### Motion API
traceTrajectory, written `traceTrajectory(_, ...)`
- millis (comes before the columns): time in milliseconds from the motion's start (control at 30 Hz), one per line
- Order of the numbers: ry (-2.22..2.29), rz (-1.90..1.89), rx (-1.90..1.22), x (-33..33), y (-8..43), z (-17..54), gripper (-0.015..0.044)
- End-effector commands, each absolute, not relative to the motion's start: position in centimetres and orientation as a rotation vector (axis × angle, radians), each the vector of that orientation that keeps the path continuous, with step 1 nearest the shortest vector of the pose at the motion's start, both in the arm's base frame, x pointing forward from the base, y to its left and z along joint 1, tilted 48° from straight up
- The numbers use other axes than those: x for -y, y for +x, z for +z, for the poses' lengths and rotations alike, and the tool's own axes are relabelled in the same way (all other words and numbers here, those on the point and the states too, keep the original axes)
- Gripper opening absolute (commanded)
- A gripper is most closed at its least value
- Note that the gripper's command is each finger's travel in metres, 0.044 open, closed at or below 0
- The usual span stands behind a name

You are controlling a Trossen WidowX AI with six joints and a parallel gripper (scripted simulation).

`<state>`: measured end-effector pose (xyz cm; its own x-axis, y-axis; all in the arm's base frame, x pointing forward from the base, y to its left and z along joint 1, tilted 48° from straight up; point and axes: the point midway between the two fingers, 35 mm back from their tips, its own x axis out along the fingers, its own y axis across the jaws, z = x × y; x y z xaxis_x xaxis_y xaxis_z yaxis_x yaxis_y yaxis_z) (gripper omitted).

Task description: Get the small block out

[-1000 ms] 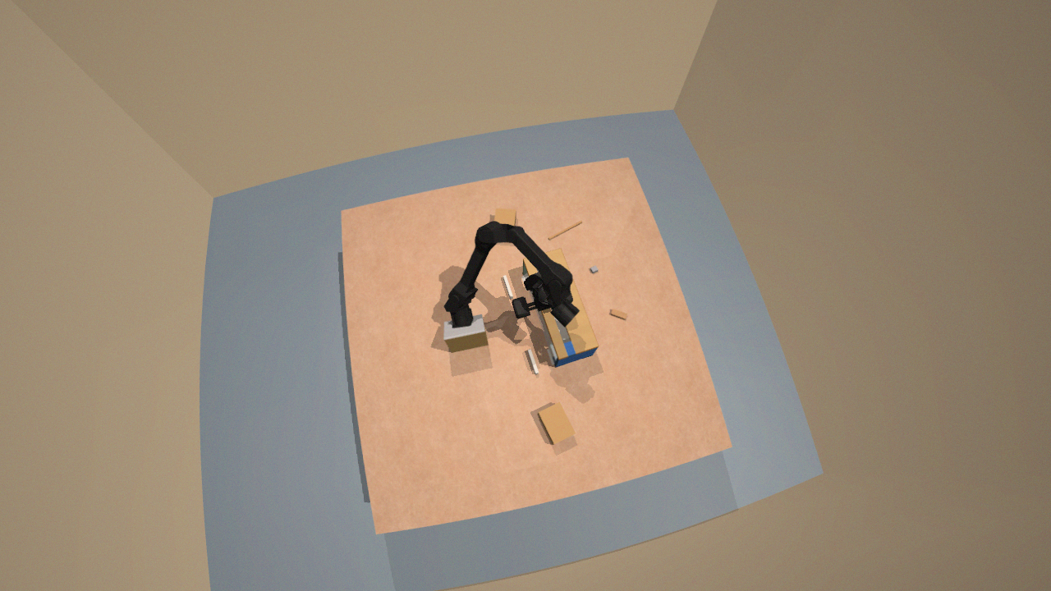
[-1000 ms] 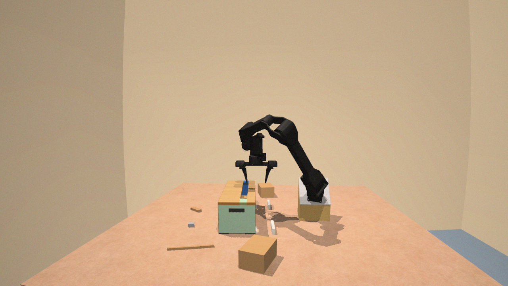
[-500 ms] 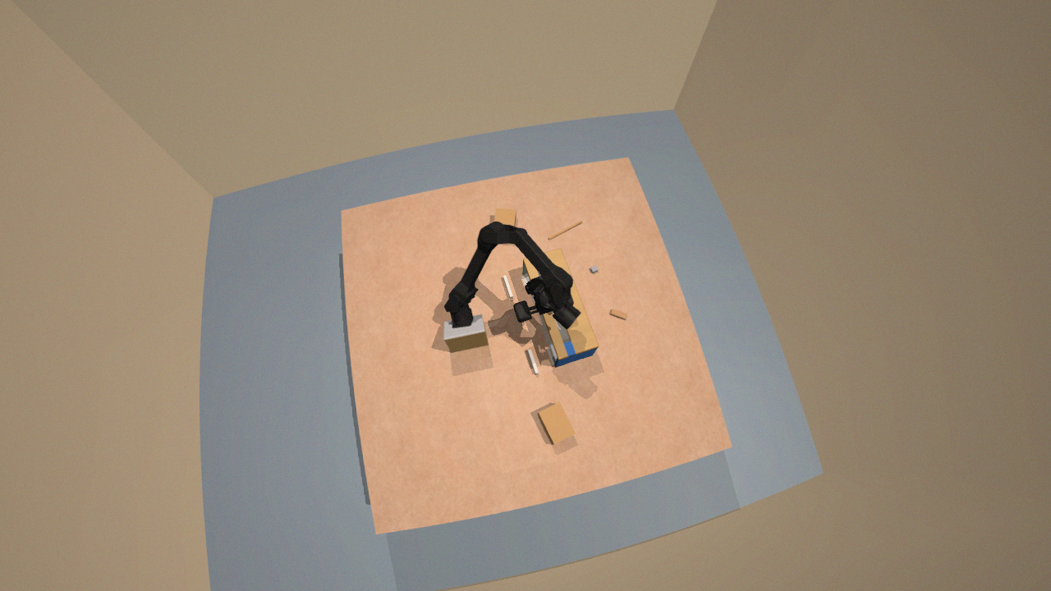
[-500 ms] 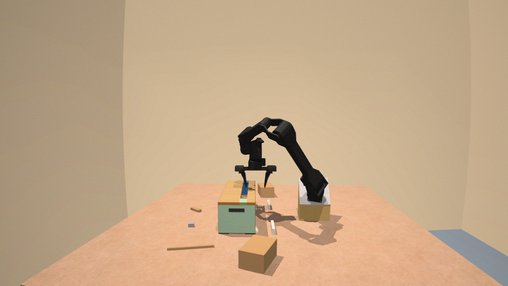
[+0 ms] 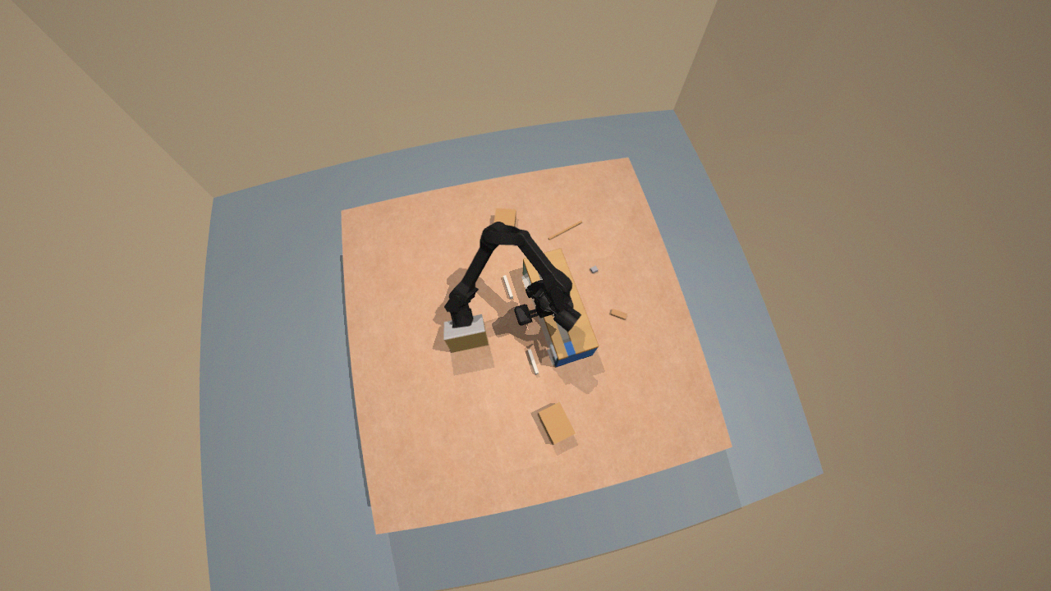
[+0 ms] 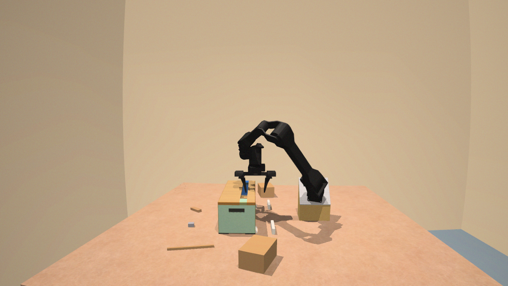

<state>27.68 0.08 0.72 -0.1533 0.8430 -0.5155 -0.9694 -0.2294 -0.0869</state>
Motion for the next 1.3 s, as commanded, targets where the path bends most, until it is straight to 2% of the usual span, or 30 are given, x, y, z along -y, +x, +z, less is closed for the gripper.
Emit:
traceTrajectory(0,-0.534,1.727,-0.313,-0.6,27.5,0.2,0.04)
traceTrajectory(500,-0.531,1.728,-0.31,-2.2,27.2,-1.5,0.04)
traceTrajectory(1267,-0.541,1.73,-0.306,-3.9,26.7,1.1,0.04)
